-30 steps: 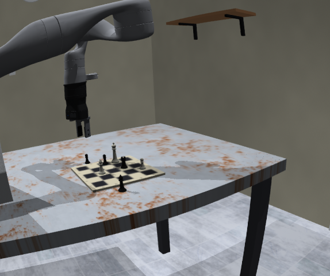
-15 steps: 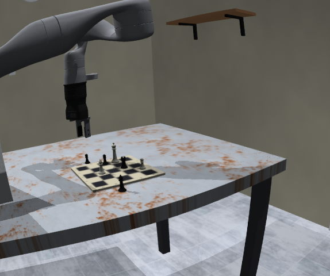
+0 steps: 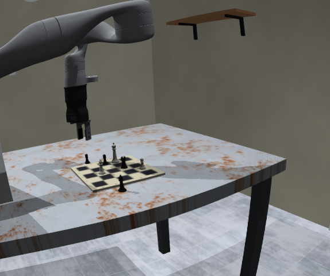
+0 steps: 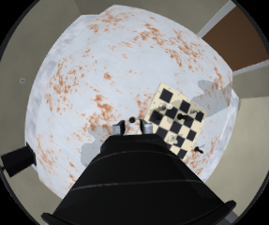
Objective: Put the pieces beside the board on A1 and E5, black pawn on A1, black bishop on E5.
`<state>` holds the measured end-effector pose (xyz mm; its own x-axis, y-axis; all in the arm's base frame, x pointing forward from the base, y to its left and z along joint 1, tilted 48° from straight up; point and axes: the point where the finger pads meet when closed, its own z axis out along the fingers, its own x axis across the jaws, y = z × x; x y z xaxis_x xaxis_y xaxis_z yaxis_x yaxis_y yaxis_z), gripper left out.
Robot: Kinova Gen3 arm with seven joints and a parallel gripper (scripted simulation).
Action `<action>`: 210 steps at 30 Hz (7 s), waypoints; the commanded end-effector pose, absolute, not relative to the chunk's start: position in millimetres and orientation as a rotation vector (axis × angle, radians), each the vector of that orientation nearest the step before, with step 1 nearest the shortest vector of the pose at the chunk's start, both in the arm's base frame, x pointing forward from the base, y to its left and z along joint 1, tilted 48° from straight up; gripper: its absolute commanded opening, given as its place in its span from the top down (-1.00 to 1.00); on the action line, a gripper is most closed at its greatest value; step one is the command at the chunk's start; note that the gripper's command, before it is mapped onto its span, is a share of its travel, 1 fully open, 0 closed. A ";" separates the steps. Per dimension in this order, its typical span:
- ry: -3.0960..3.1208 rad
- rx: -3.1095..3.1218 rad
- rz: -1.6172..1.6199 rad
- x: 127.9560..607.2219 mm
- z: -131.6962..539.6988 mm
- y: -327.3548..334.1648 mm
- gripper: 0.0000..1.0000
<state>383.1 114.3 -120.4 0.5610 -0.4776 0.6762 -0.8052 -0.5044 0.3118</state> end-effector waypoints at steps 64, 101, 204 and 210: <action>-1.024 2.180 0.691 391.2 -148.3 84.2 -0.36; -1.024 2.180 0.691 391.6 -148.5 84.6 -0.36; -1.024 2.180 0.691 398.0 -170.7 60.7 1.00; -1.024 2.180 0.691 398.0 -170.7 60.7 1.00</action>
<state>397.8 60.1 -170.9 0.5615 -0.4780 0.6754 -0.8055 -0.5025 0.3141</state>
